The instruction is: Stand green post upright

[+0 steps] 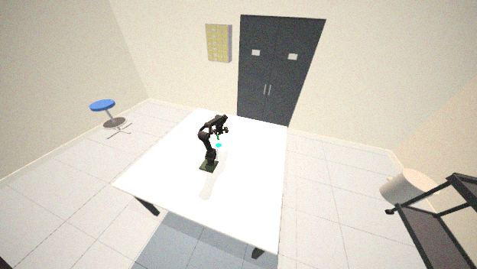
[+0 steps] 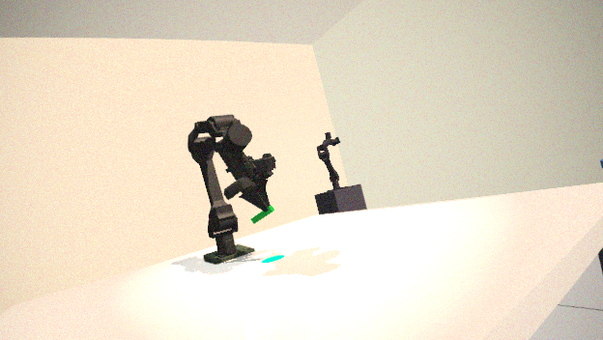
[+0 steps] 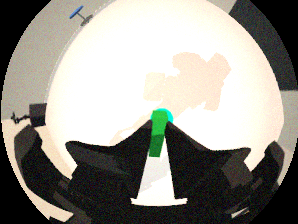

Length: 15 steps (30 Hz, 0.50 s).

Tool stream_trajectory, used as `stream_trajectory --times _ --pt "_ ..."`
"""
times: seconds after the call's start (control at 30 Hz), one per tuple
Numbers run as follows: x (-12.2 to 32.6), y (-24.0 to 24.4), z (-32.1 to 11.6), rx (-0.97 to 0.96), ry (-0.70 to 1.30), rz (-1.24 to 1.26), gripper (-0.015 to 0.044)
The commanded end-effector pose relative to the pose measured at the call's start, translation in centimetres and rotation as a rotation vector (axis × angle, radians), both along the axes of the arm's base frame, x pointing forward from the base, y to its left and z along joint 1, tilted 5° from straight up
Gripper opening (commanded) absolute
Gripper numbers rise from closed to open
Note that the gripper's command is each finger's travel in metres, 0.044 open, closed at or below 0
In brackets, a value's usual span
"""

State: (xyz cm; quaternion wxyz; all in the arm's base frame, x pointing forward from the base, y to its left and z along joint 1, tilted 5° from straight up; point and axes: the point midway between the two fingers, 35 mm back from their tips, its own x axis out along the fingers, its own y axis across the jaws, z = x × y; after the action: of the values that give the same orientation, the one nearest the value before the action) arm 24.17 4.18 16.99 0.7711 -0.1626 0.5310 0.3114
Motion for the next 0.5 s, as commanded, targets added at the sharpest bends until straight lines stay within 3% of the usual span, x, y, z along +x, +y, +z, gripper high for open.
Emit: stream_trajectory --times 0.0,0.47 --pt "0.11 0.04 -0.13 0.035 -0.021 -0.003 0.0023" --pt "0.45 -0.04 -0.41 0.126 -0.078 -0.021 0.0023"
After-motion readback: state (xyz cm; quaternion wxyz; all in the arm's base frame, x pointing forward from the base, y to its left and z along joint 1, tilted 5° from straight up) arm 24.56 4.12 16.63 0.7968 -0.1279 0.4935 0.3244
